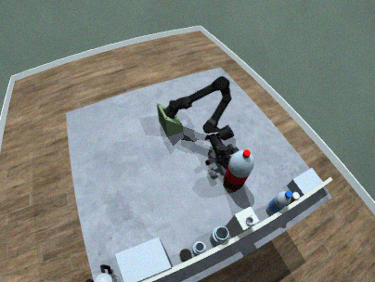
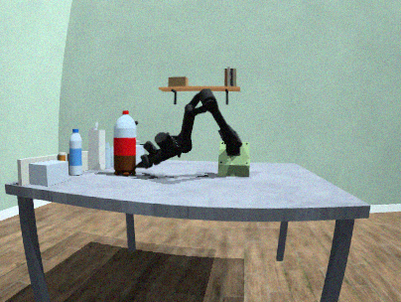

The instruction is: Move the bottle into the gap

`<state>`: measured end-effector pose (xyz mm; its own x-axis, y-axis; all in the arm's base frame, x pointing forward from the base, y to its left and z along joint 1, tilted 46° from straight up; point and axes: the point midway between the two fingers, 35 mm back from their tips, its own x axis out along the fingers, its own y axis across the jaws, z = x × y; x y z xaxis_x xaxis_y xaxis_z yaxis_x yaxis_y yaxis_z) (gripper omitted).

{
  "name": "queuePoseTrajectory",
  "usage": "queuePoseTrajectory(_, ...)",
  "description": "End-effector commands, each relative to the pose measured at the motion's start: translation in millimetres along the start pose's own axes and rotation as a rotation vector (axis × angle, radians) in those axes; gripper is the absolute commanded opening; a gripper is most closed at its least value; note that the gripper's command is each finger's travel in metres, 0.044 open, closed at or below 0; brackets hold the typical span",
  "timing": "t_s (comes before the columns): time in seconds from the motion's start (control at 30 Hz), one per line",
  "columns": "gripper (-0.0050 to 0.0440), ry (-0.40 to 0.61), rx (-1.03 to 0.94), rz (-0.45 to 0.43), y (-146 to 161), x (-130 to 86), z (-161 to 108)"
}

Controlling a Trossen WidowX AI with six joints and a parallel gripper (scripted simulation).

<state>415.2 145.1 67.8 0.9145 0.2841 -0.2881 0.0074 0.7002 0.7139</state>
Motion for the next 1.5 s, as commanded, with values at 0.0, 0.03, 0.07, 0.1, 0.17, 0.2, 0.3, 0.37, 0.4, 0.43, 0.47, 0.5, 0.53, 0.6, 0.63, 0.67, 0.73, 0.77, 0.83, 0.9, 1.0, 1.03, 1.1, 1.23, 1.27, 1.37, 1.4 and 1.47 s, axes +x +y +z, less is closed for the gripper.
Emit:
queuePoseTrajectory(0.0,-0.005,-0.009,-0.004,0.006,2,3,4)
queuePoseTrajectory(0.03,-0.005,-0.009,-0.004,0.007,2,4,5)
queuePoseTrajectory(0.07,-0.005,-0.009,-0.004,0.007,2,4,5)
queuePoseTrajectory(0.1,-0.005,-0.009,-0.004,0.007,2,4,5)
queuePoseTrajectory(0.17,-0.005,-0.009,-0.004,0.007,2,4,5)
queuePoseTrajectory(0.2,-0.005,-0.009,-0.004,0.007,2,5,5)
queuePoseTrajectory(0.3,-0.005,-0.009,-0.004,0.007,2,5,5)
queuePoseTrajectory(0.37,-0.005,-0.008,-0.004,0.007,2,6,6)
queuePoseTrajectory(0.4,-0.005,-0.007,-0.004,0.007,2,7,6)
queuePoseTrajectory(0.43,-0.005,-0.007,-0.005,0.007,2,9,7)
queuePoseTrajectory(0.47,-0.005,-0.008,-0.005,0.007,2,11,8)
queuePoseTrajectory(0.5,-0.005,-0.008,-0.005,0.007,2,13,9)
queuePoseTrajectory(0.53,-0.005,-0.008,-0.005,0.007,2,14,10)
queuePoseTrajectory(0.6,-0.005,-0.009,-0.004,0.006,2,14,10)
queuePoseTrajectory(0.63,-0.005,-0.009,-0.004,0.006,2,15,10)
queuePoseTrajectory(0.67,-0.005,-0.009,-0.004,0.006,2,15,10)
queuePoseTrajectory(0.73,-0.005,-0.009,-0.004,0.007,2,15,10)
queuePoseTrajectory(0.77,-0.005,-0.009,-0.004,0.007,2,15,10)
queuePoseTrajectory(0.83,-0.005,-0.009,-0.004,0.007,3,16,10)
queuePoseTrajectory(0.9,-0.005,-0.009,-0.004,0.007,3,16,10)
queuePoseTrajectory(1.0,-0.005,-0.009,-0.004,0.007,3,16,11)
queuePoseTrajectory(1.03,-0.005,-0.009,-0.004,0.007,2,17,11)
queuePoseTrajectory(1.1,-0.005,-0.009,-0.004,0.007,2,17,11)
queuePoseTrajectory(1.23,-0.005,-0.009,-0.004,0.007,2,18,12)
queuePoseTrajectory(1.27,-0.005,-0.009,-0.004,0.007,2,18,12)
queuePoseTrajectory(1.37,-0.005,-0.009,-0.004,0.007,2,19,12)
queuePoseTrajectory(1.4,-0.005,-0.009,-0.004,0.007,2,19,12)
queuePoseTrajectory(1.47,-0.005,-0.009,-0.004,0.007,2,19,12)
